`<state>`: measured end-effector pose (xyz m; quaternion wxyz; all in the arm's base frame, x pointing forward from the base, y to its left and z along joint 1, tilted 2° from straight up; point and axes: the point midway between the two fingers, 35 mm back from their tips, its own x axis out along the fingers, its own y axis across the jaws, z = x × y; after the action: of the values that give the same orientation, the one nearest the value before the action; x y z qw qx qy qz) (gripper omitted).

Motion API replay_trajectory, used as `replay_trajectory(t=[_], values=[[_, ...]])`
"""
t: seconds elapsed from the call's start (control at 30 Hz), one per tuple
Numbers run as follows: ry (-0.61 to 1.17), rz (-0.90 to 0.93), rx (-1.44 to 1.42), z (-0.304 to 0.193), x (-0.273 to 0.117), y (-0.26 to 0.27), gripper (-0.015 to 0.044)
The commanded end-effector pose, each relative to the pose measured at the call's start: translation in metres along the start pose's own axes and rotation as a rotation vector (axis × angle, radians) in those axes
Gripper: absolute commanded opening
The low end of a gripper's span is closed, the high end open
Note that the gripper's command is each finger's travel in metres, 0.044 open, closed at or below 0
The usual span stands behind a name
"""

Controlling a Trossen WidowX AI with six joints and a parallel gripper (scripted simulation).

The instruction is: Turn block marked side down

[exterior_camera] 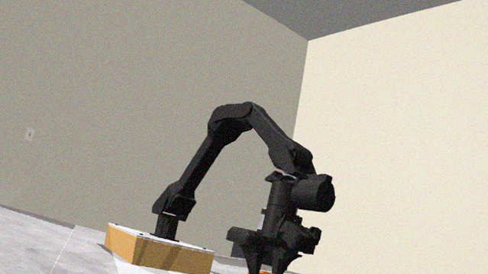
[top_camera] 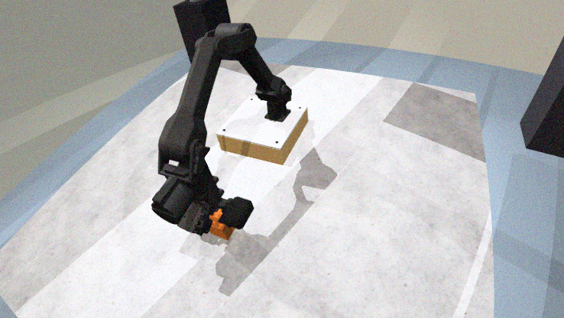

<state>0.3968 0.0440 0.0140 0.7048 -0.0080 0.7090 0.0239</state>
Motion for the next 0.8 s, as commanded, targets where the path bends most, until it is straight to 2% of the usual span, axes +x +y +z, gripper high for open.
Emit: replay_trajectory(t=[0.0, 0.17, 0.77], values=[[-0.018, 0.004, 0.000, 0.0029, -0.0170, 0.0007, 0.0000], [-0.039, 0.004, 0.000, 0.0036, -0.0158, 0.0007, 0.0000], [-0.298, 0.002, -0.002, 0.0063, -0.0079, 0.0010, 0.0000]])
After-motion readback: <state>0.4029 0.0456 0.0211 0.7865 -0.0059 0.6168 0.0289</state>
